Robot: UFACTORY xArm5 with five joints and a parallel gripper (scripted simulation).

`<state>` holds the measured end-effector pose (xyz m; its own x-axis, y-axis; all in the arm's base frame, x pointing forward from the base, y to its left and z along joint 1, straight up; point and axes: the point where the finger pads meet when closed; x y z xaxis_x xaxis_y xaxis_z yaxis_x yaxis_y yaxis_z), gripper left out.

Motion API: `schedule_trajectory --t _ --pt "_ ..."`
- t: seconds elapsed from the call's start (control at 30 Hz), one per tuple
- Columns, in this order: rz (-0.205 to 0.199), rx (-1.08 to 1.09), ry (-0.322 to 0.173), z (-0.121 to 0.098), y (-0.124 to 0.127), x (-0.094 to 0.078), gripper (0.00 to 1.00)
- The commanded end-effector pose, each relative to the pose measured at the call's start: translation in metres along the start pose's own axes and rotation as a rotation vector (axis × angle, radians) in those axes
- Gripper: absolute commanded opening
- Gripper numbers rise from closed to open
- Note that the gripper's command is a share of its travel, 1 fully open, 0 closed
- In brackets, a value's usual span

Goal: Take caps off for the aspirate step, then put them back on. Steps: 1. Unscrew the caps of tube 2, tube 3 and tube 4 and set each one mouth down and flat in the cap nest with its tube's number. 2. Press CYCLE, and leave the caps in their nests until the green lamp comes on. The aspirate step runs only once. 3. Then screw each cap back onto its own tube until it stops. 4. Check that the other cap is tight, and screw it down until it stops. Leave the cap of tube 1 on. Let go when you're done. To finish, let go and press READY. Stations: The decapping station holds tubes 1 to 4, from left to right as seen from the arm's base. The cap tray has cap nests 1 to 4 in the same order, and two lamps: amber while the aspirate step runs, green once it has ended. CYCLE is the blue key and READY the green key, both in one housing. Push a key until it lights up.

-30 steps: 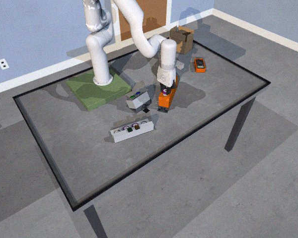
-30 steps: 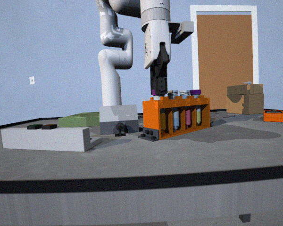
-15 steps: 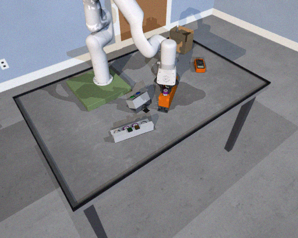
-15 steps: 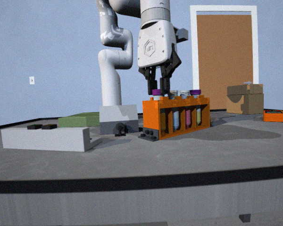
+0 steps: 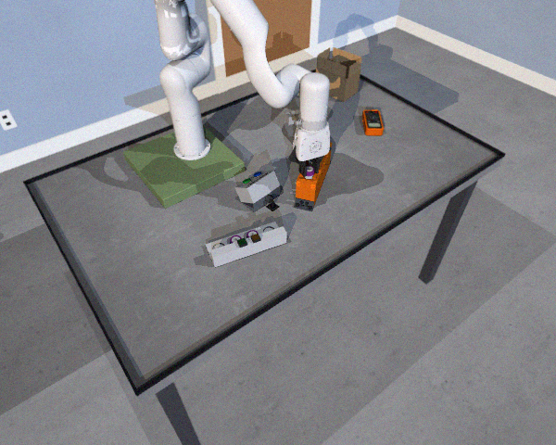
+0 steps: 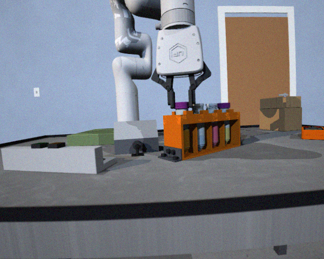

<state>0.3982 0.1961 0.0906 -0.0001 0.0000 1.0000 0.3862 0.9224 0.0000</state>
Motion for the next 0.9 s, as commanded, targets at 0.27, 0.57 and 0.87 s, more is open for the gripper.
schedule_trajectory --t 0.27,0.57,0.87 --pt "-0.003 0.056 -0.001 -0.0008 0.0008 0.0012 0.46" --pt "-0.003 -0.194 -0.001 -0.0008 0.0008 0.0012 0.46" --pt "-0.003 -0.564 0.000 -0.0008 0.0008 0.0012 0.46"
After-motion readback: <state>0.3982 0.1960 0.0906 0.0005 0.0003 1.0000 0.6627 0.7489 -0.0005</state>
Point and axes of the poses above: the point where the finger pads meet when closed, its own x axis back along the fingers, its own y axis across the jaws, z = x × y, and after that the axes turned 11 degrees about -x, right-handed
